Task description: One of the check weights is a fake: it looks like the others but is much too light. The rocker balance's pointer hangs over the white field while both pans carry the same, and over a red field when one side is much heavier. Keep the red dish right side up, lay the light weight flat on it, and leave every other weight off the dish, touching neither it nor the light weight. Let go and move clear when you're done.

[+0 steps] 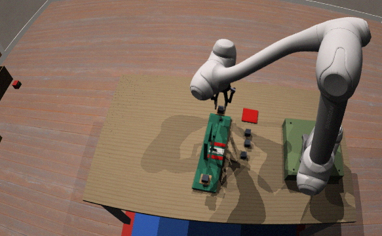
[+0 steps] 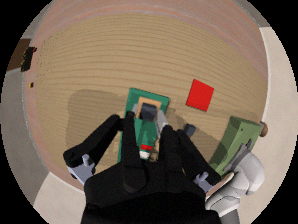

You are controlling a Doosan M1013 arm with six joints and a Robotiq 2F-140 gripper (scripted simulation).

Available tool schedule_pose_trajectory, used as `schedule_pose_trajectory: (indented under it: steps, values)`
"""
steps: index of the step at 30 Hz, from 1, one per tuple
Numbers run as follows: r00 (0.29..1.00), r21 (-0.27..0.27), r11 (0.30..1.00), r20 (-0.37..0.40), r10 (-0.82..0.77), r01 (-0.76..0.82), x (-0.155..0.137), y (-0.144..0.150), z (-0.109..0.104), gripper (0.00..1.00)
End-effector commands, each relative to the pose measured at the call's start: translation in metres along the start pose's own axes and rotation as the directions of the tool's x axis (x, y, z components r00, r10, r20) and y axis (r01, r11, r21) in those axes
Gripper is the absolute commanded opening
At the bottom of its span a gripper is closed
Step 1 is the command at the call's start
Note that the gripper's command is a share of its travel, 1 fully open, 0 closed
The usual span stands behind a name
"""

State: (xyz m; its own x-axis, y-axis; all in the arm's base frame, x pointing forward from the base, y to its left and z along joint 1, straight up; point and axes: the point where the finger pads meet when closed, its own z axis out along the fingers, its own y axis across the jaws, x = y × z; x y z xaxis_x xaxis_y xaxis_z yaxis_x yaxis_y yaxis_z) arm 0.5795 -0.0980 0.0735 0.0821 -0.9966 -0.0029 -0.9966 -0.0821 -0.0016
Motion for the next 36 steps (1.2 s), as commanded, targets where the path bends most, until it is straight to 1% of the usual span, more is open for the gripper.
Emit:
schedule_pose_trajectory:
  steps: [1,10,36]
  values:
    - [1.000,0.003,1.000,0.000,0.003,-0.003,-0.001,-0.001,0.009,0.35]
    - [1.000,0.003,1.000,0.000,0.003,-0.003,-0.001,-0.001,0.022,0.35]
    - [1.000,0.003,1.000,0.000,0.003,-0.003,-0.001,-0.001,0.022,0.35]
